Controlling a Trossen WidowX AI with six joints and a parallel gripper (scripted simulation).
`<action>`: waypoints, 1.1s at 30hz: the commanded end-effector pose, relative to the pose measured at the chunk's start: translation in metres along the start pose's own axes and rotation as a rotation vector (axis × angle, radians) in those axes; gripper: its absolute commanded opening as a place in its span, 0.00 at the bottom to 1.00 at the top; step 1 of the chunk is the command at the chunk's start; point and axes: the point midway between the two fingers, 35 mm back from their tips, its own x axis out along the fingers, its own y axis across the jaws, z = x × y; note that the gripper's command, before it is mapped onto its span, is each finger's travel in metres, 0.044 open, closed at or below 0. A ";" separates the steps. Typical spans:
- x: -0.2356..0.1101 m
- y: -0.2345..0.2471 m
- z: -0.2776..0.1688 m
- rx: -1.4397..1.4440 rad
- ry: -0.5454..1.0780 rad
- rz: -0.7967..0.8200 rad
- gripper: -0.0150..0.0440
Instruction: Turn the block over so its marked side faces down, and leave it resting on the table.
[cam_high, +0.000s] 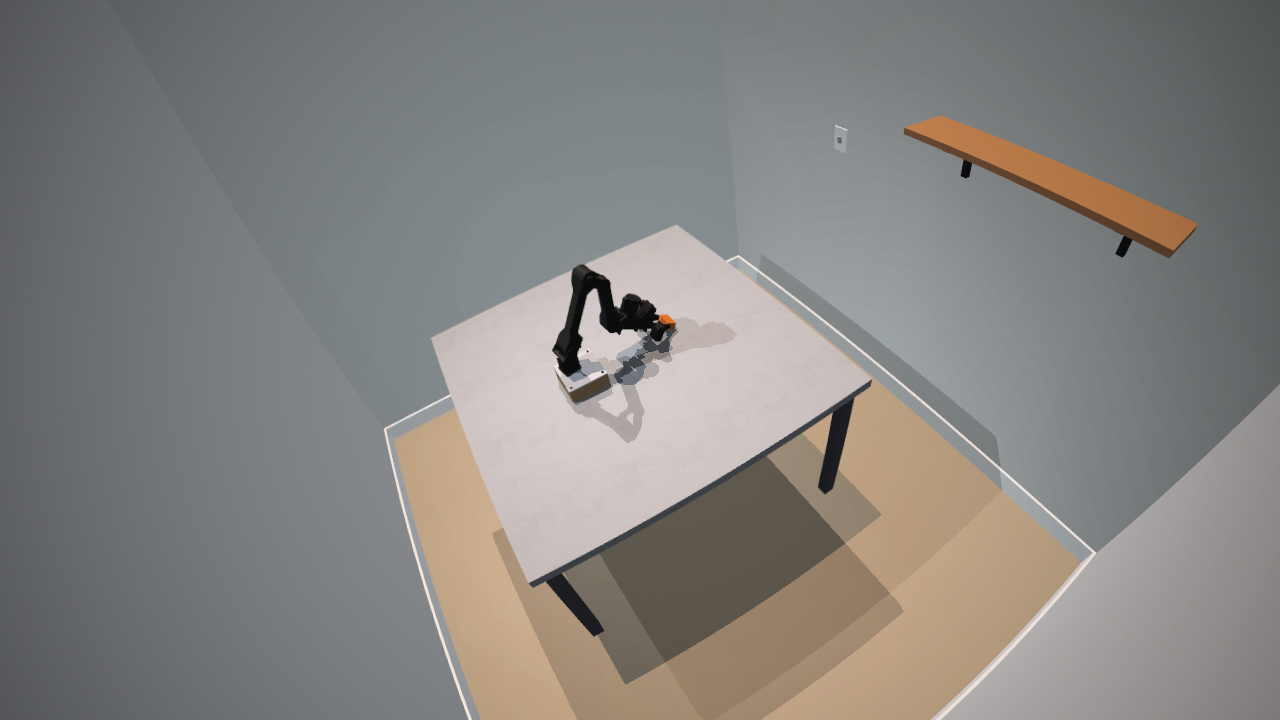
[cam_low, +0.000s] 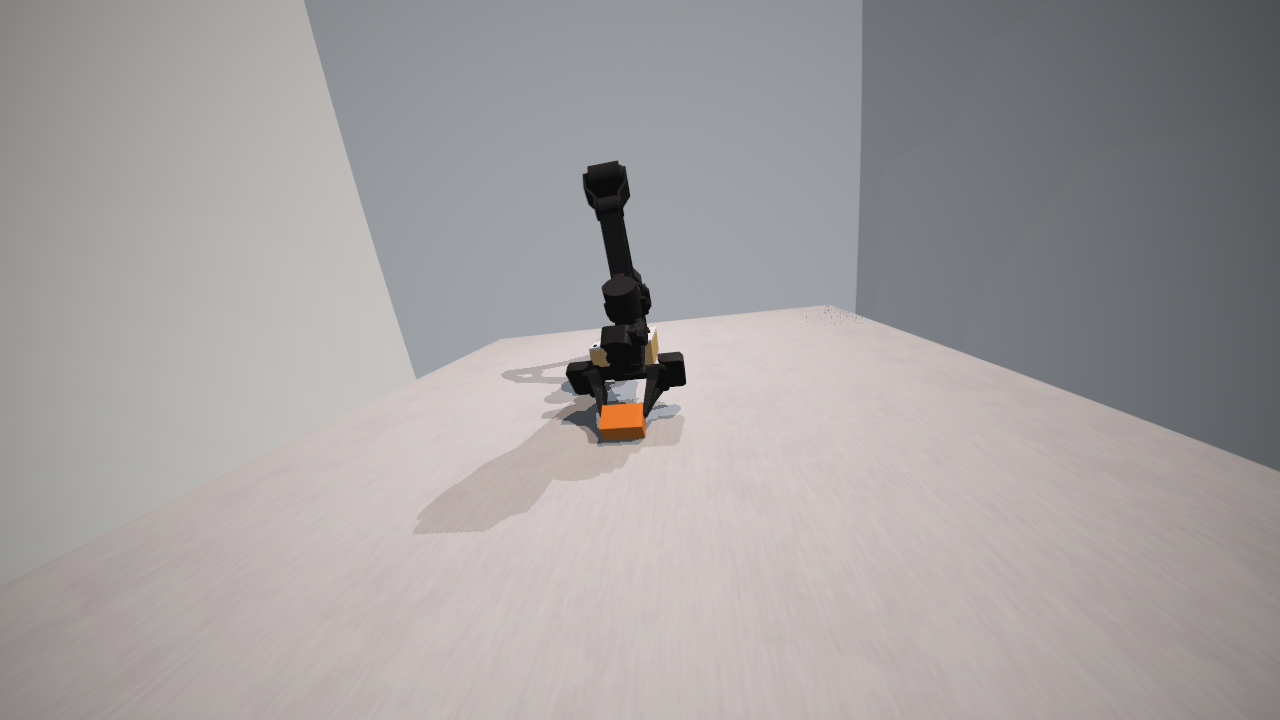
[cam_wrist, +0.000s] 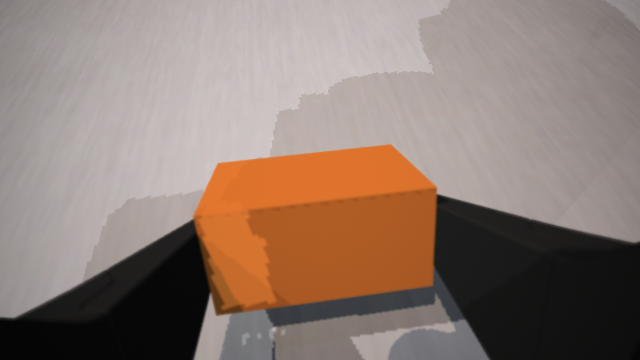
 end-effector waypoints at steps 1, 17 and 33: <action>-0.009 -0.002 -0.011 -0.008 -0.037 -0.006 0.25; -0.017 -0.003 -0.008 -0.007 -0.099 -0.008 0.25; -0.017 -0.003 -0.008 -0.007 -0.099 -0.008 0.65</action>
